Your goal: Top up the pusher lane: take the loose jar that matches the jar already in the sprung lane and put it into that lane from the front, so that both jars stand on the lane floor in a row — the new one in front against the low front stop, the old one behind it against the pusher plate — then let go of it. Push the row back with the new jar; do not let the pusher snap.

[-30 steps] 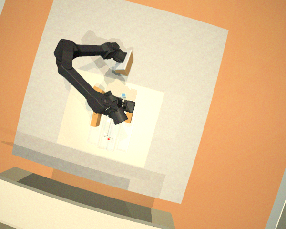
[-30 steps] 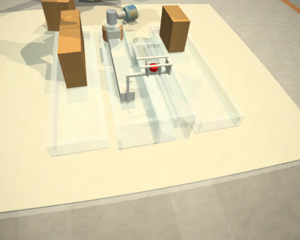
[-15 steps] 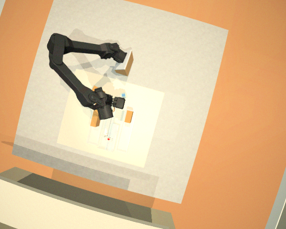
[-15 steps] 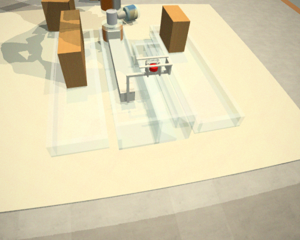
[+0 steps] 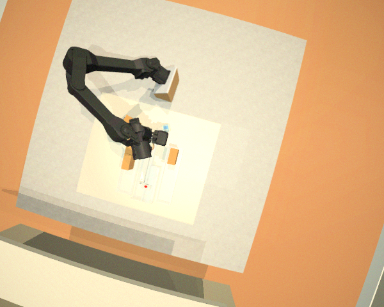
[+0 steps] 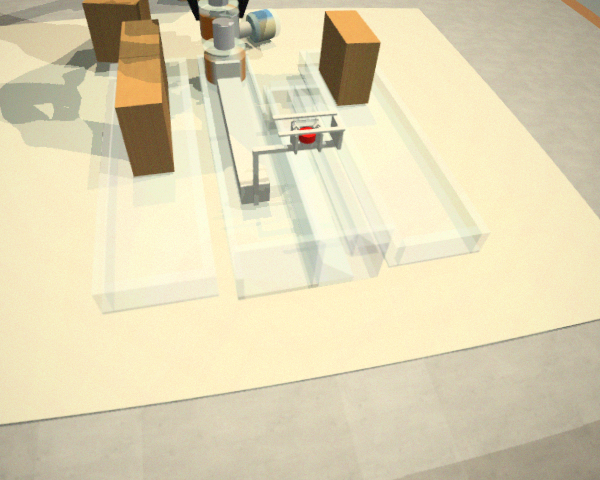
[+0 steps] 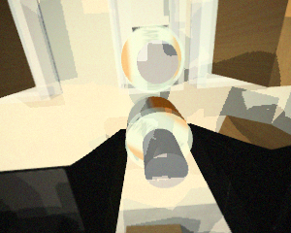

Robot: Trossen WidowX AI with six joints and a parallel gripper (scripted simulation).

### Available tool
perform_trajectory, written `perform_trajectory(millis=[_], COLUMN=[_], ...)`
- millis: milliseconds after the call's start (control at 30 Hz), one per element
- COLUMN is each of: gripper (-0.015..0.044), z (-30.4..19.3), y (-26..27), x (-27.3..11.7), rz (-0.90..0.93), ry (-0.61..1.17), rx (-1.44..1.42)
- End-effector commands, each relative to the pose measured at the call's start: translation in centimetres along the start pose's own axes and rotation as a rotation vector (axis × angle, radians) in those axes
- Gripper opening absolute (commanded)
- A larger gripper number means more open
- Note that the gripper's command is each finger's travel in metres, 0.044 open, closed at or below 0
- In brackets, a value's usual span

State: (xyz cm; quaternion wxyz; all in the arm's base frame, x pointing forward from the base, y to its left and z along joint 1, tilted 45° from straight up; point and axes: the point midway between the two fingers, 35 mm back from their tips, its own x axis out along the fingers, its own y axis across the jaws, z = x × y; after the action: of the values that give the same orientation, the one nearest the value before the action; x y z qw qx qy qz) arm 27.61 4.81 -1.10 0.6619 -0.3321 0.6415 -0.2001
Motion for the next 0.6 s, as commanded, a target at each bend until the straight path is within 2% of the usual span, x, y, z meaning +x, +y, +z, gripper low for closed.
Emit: perform_trajectory(millis=[0,567], gripper=[0.0000,0.0000], z=[0.24,1.08], y=[-0.03,-0.02], x=[0.08,0.09], rz=[-0.005,-0.004], ry=[-0.004,-0.004], rx=[-0.003,-0.002])
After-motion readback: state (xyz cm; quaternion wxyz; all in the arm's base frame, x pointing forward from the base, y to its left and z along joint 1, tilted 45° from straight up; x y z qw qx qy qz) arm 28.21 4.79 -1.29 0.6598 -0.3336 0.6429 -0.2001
